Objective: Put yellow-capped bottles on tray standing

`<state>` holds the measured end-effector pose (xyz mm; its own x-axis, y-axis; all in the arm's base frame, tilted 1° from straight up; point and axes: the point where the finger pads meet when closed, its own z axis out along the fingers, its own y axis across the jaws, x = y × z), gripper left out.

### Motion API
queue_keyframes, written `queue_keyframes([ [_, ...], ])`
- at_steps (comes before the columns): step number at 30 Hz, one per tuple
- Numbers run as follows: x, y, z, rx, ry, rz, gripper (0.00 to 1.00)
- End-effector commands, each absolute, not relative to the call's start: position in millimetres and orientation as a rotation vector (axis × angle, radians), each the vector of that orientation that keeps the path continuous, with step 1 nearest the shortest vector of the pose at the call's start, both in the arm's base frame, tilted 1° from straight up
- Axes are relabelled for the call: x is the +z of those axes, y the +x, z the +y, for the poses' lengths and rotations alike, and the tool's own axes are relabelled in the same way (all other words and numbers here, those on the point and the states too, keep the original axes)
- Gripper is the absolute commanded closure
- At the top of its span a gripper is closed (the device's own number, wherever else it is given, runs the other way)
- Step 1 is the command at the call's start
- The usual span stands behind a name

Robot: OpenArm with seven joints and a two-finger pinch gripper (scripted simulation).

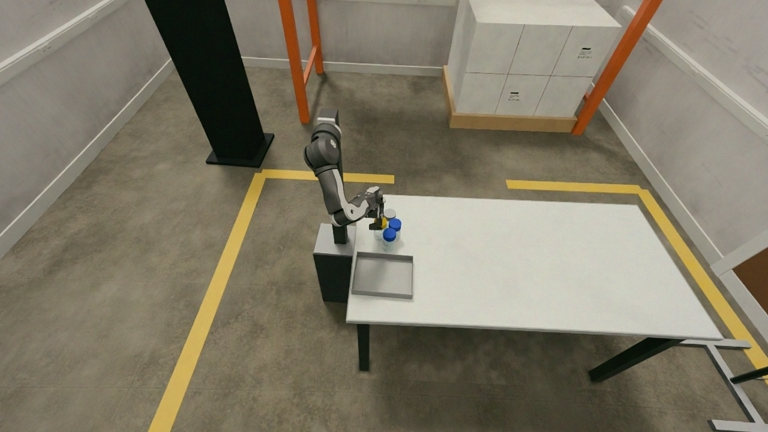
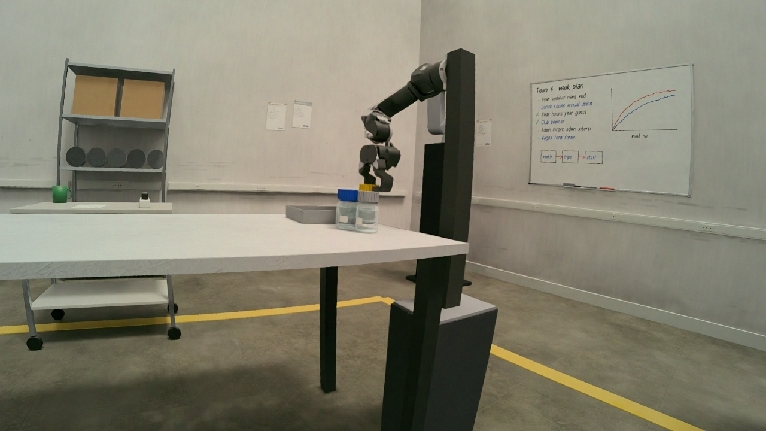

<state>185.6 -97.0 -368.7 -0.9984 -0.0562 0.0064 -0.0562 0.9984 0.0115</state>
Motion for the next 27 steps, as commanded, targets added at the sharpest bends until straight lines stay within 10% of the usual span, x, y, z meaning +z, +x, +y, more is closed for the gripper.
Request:
queue_keyframes([
  [1,-363,187,-98,-0.011,0.076,-3.133,1.00],
  [27,-327,187,-98,-0.009,0.072,-3.135,1.00],
])
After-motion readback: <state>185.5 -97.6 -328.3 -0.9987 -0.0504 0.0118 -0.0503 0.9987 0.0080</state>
